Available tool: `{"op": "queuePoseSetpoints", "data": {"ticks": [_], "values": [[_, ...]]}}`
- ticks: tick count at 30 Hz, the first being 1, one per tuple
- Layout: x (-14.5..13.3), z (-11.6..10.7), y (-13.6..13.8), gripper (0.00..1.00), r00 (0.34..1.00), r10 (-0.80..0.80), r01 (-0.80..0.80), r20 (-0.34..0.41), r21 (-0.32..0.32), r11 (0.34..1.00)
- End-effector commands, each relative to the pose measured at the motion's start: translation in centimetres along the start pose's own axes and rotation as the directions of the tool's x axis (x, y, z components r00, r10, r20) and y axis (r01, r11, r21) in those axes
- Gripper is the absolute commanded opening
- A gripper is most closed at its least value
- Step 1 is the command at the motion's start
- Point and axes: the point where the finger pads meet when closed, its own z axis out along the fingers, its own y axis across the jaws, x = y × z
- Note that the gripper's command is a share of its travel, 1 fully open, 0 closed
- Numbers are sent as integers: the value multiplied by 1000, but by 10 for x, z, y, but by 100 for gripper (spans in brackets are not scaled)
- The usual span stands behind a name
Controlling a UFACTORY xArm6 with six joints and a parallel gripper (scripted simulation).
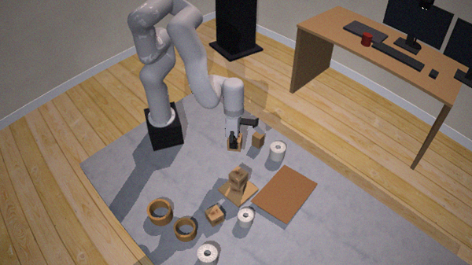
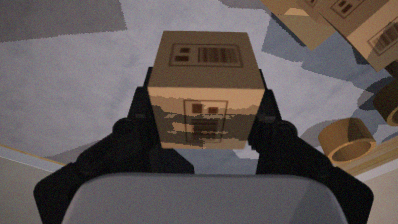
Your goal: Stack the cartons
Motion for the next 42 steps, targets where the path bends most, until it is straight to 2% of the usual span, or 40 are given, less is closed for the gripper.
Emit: {"op": "queuePoseSetpoints", "data": {"ticks": [1, 8, 9, 12, 18, 22, 24, 26, 42], "values": [[-1, -28, 3, 0, 1000, -3, 3, 24, 28, 1000], [0, -31, 5, 0, 1000, -3, 3, 24, 28, 1000], [4, -32, 13, 0, 1000, -3, 2, 24, 28, 1000], [25, -46, 72, 0, 1000, -2, 1, 25, 26, 1000], [39, -58, 139, 0, 1000, -4, 3, 24, 28, 1000], [38, -22, 139, 0, 1000, -3, 3, 24, 28, 1000], [38, -22, 139, 0, 1000, -3, 3, 24, 28, 1000], [38, -13, 138, 0, 1000, -4, 3, 24, 28, 1000], [37, 1, 137, 0, 1000, -4, 3, 24, 29, 1000]]}}
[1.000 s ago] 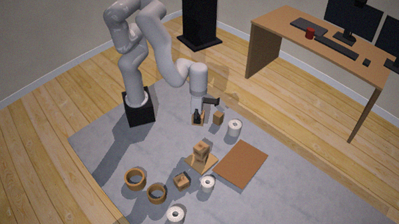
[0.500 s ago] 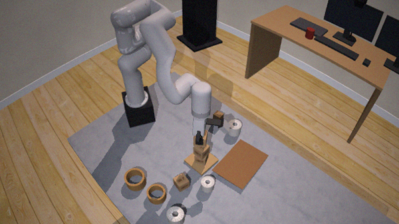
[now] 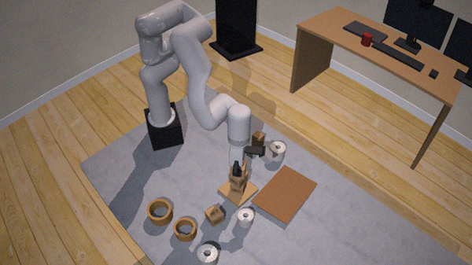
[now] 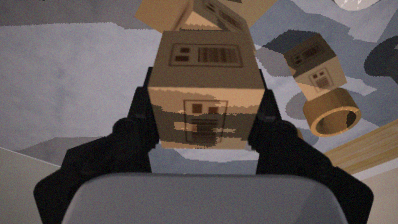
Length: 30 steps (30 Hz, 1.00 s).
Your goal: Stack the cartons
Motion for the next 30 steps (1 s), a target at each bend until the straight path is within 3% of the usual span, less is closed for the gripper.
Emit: {"op": "queuePoseSetpoints", "data": {"ticks": [1, 13, 14, 30], "values": [[2, 2, 1, 0, 1000, 0, 0, -4, -2, 1000], [2, 3, 1, 0, 1000, 0, 0, -4, -2, 1000], [2, 3, 1, 100, 1000, 0, 0, -4, -2, 1000], [2, 3, 1, 100, 1000, 0, 0, -4, -2, 1000]]}}
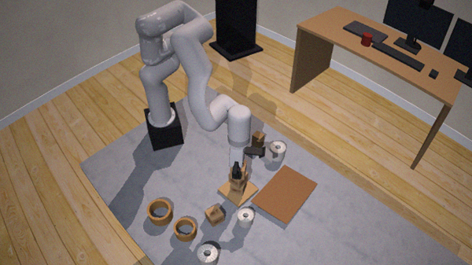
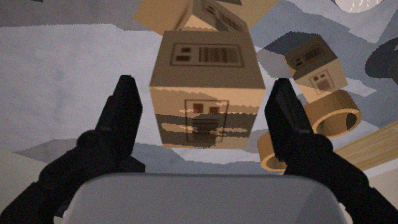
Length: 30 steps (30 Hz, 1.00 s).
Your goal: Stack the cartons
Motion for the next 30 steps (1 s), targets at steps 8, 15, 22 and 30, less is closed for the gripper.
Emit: {"op": "queuePoseSetpoints", "data": {"ticks": [8, 15, 22, 30], "values": [[1, -1, 1, 100, 1000, 0, 0, -3, -2, 1000], [1, -1, 1, 100, 1000, 0, 0, -3, -2, 1000], [1, -15, 1, 100, 1000, 0, 0, -4, -2, 1000], [0, -64, 0, 100, 1000, 0, 0, -4, -1, 1000]]}}
